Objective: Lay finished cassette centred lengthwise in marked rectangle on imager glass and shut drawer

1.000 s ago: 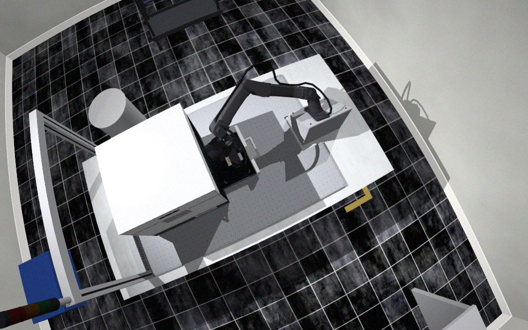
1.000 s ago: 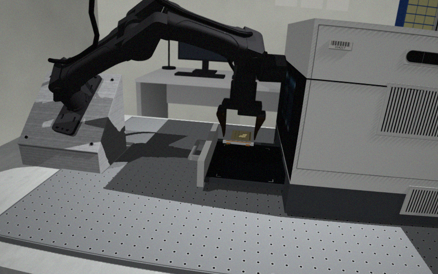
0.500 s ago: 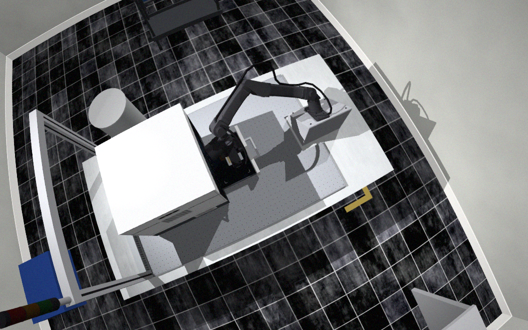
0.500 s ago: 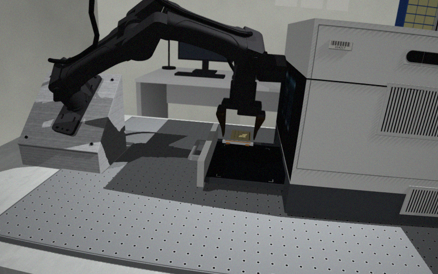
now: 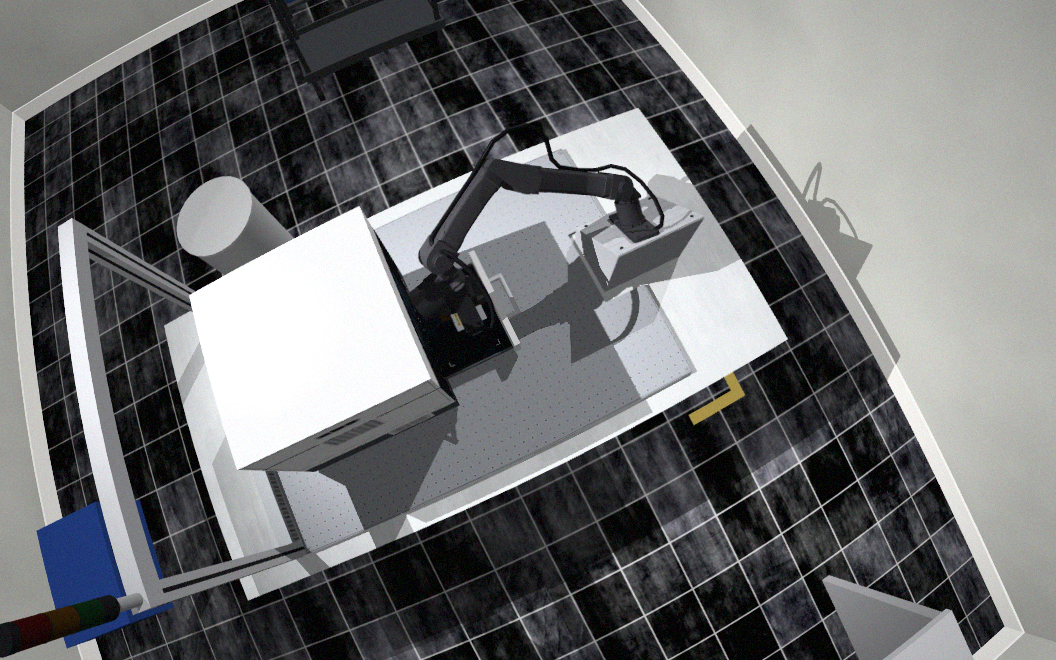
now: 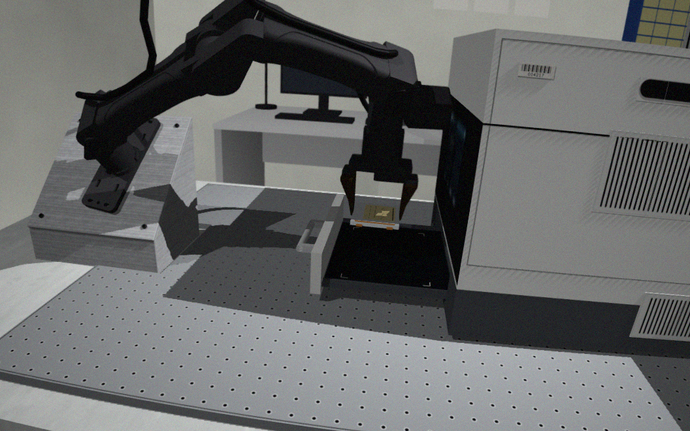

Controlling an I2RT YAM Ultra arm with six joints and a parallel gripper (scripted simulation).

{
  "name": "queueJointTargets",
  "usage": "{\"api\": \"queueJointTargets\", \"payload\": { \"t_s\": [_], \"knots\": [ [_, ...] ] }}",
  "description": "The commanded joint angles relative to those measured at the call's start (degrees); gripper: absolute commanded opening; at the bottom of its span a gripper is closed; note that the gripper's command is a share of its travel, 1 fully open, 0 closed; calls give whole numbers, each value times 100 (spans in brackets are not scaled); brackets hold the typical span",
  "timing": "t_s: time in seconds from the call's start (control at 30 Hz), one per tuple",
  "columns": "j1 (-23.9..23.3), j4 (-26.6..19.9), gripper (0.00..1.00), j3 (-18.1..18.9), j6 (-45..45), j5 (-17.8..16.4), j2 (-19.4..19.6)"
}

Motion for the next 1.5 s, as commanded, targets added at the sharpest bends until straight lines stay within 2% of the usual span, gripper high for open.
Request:
{"api": "queueJointTargets", "payload": {
  "t_s": [0.0,0.27,0.4,0.53,0.6,0.63,0.7,1.07,1.17,1.2,1.23,1.47],
  "knots": [
    [131,-83,0,171,-36,-33,-105],
    [131,-83,0,171,-36,-33,-105],
    [10,157,0,-115,-105,-4,-66],
    [43,284,0,-202,-164,-5,-74],
    [43,284,0,-202,-164,-5,-74],
    [34,334,0,-35,-183,-18,-90],
    [9,382,0,-267,-210,-4,-63],
    [-114,730,0,-490,-379,7,52],
    [-149,762,0,-449,-395,12,70],
    [-164,788,0,-496,-412,19,-122],
    [-193,819,0,-523,-427,25,-119],
    [-226,1032,0,-588,-536,26,9]
  ]
}}
